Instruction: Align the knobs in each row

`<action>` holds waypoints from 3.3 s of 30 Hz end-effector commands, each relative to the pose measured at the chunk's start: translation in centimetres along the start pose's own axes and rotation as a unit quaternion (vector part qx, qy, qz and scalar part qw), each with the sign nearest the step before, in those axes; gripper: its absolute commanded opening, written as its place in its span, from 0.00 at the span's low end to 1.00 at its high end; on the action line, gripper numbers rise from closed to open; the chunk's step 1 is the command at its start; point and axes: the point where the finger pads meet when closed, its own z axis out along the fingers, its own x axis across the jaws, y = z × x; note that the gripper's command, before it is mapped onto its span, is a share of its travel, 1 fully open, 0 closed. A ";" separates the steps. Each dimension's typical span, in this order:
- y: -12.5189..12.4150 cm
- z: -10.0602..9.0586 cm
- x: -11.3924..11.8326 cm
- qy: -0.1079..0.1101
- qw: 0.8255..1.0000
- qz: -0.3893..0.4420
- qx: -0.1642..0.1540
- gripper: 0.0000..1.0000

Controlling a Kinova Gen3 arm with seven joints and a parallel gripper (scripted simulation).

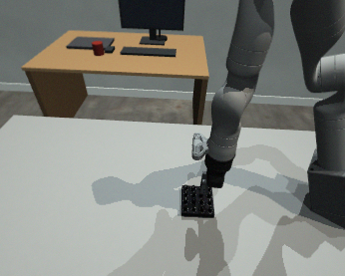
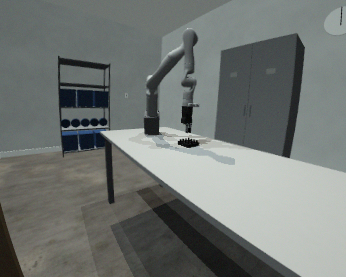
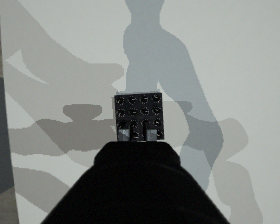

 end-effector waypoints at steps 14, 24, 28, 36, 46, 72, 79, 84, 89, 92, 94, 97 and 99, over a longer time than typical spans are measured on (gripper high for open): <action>0.1 -0.2 -0.9 0.001 1.000 -0.013 0.001 0.46; 0.1 -0.2 -0.9 0.001 1.000 -0.013 0.001 0.46; 0.1 -0.2 -0.9 0.001 1.000 -0.013 0.001 0.46; 0.1 -0.2 -0.9 0.001 1.000 -0.013 0.001 0.46; 0.1 0.1 -0.9 0.001 1.000 -0.013 0.000 0.46; 0.1 2.3 -0.9 0.002 1.000 -0.013 0.000 0.46; 0.1 3.1 -1.0 0.002 1.000 -0.013 0.000 0.46; 0.1 3.4 -1.0 0.002 1.000 -0.013 0.000 0.46; 0.0 3.8 -1.0 0.002 1.000 -0.013 0.000 0.46; 0.0 4.0 -1.0 0.002 1.000 -0.013 0.000 0.46; 0.0 4.0 -1.0 0.002 1.000 -0.013 0.000 0.46; 0.0 4.1 -1.0 0.002 1.000 -0.013 0.000 0.46; 0.0 4.1 -1.0 0.002 1.000 -0.013 0.000 0.46</action>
